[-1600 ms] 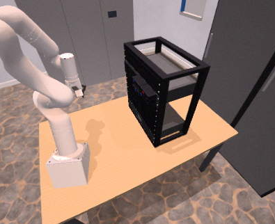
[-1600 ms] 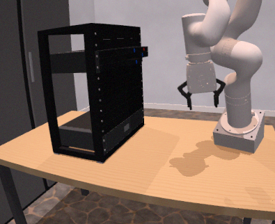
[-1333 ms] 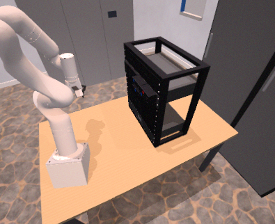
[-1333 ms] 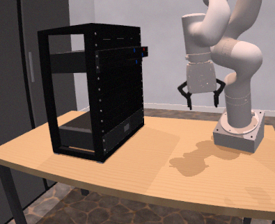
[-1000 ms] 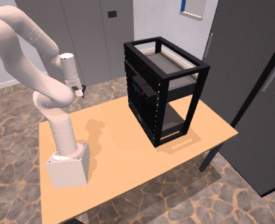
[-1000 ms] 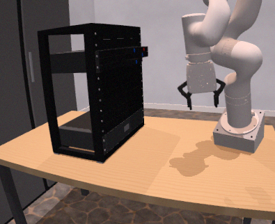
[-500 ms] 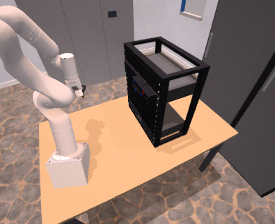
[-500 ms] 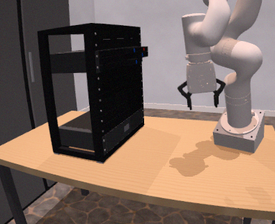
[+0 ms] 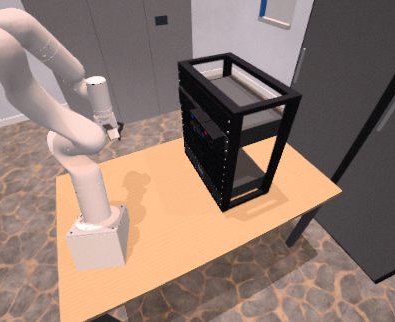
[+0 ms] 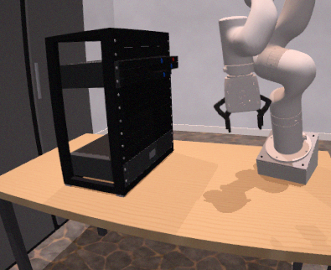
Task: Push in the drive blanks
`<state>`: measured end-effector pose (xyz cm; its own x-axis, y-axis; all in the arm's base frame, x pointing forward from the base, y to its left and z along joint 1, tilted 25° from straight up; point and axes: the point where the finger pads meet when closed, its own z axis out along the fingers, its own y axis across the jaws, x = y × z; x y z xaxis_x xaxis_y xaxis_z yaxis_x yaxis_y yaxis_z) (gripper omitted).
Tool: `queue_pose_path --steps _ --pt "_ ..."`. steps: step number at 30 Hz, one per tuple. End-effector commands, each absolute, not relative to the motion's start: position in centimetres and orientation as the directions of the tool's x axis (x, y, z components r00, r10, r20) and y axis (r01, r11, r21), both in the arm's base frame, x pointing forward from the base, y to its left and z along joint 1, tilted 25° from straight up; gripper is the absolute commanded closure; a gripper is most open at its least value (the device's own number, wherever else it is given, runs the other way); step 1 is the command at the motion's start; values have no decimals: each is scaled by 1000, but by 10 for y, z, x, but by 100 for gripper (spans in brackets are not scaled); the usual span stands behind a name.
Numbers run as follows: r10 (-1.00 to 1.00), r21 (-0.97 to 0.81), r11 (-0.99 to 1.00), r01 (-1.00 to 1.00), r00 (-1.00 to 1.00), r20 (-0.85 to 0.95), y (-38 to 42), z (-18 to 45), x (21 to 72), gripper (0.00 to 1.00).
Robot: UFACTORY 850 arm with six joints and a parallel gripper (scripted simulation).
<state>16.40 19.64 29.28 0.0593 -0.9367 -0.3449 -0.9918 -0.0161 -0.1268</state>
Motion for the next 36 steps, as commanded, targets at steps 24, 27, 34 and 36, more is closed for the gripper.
queue_pose_path --steps 24,27,34,36 --pt "-937 -120 -4 -993 46 -347 196 293 164 0" --pt "-937 -115 2 -993 38 -347 196 292 164 0" --pt "-937 -101 24 -995 12 -349 195 291 164 0" --pt "-937 -98 29 -995 7 -349 195 291 164 0"
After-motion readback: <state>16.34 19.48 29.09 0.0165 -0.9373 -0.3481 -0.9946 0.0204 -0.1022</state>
